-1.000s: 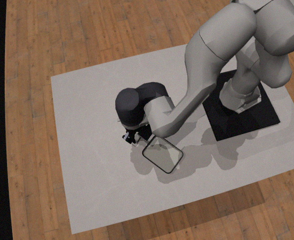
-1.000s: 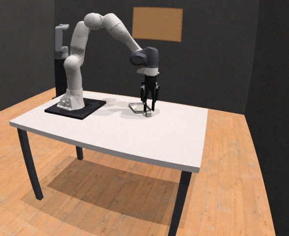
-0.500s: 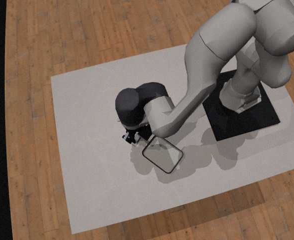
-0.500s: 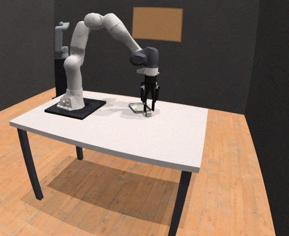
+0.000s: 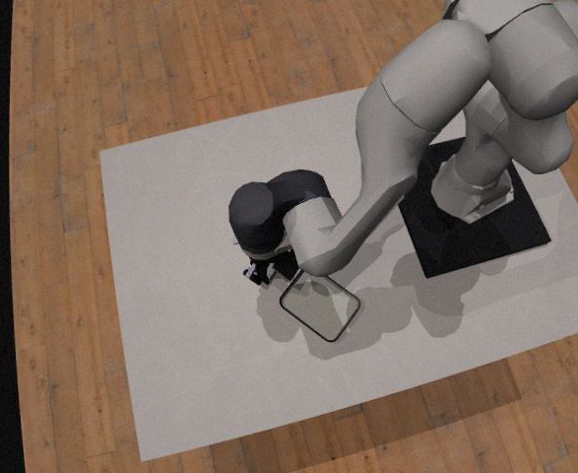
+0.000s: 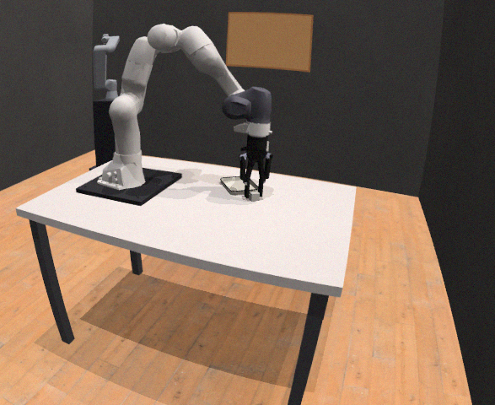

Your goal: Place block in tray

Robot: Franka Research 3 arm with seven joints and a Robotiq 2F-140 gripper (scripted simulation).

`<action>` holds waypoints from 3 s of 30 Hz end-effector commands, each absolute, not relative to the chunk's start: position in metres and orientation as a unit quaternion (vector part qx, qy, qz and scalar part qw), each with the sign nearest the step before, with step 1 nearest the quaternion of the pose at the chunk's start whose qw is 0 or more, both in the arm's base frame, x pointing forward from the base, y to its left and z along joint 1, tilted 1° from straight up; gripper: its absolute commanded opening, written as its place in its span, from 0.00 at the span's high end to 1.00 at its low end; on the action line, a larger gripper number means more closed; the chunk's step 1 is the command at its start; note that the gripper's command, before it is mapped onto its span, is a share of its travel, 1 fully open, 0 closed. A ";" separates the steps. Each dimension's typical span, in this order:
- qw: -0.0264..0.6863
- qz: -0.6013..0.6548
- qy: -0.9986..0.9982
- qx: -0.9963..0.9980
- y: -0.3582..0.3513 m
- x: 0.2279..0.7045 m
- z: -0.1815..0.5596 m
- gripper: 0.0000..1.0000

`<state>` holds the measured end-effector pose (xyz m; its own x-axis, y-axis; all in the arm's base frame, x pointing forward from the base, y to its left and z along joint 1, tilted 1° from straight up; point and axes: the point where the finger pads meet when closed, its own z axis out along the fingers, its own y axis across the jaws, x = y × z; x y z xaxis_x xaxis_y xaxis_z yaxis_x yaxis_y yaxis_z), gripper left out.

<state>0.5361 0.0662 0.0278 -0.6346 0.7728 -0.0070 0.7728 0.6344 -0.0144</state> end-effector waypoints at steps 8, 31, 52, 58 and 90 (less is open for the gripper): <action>0.004 -0.004 0.904 0.427 0.066 0.540 0.017 0.60; 0.004 -0.004 0.904 0.427 0.066 0.540 0.017 0.90; 0.004 -0.004 0.904 0.427 0.066 0.540 0.017 0.90; 0.004 -0.004 0.904 0.427 0.066 0.540 0.018 0.90; 0.004 -0.004 0.904 0.427 0.067 0.539 0.073 0.90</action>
